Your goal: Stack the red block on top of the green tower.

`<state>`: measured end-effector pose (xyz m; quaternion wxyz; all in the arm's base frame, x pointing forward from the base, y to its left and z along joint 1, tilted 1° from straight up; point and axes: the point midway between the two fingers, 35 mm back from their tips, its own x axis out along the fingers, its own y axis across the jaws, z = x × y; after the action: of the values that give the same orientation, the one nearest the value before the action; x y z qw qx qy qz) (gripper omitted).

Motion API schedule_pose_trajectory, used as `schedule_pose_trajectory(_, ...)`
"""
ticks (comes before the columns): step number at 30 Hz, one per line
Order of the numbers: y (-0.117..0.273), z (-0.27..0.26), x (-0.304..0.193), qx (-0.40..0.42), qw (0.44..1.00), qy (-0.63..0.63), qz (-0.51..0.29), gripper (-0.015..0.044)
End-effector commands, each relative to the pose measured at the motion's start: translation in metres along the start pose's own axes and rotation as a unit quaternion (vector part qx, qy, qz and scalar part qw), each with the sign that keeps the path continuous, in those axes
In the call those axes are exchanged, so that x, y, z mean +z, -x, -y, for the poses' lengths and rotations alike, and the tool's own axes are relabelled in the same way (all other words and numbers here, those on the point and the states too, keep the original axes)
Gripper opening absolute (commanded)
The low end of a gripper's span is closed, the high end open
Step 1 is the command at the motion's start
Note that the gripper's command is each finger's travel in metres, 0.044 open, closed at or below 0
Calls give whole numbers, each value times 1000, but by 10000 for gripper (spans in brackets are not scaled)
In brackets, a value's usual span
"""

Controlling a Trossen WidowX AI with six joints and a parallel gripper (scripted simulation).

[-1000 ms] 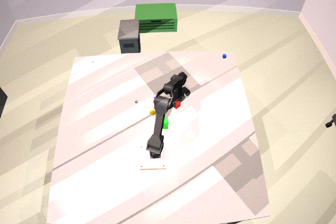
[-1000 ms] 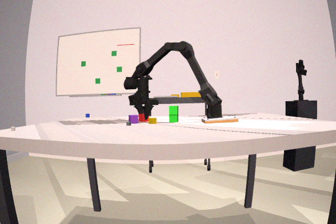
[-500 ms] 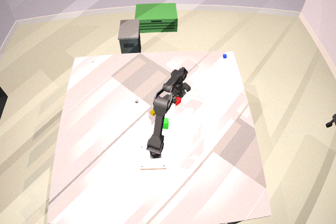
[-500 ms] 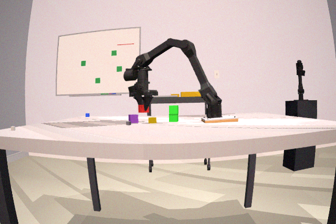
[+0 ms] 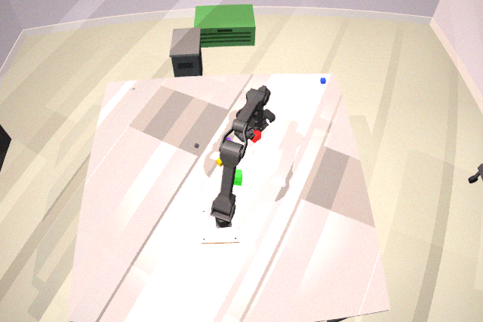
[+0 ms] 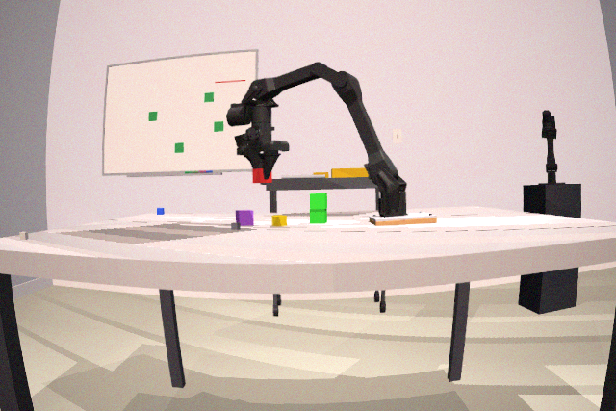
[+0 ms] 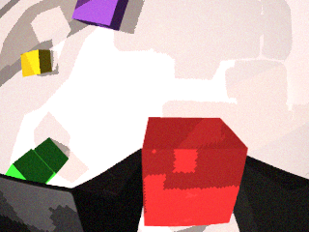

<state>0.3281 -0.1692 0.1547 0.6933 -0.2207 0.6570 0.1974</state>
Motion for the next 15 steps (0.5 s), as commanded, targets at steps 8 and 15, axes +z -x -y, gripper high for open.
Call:
schedule_pose_trajectory(8,10,-2,-1,-2,1000,-1,-2,0)
schedule_pose_trajectory(15,16,-28,-9,-1,1000,-3,0,0)
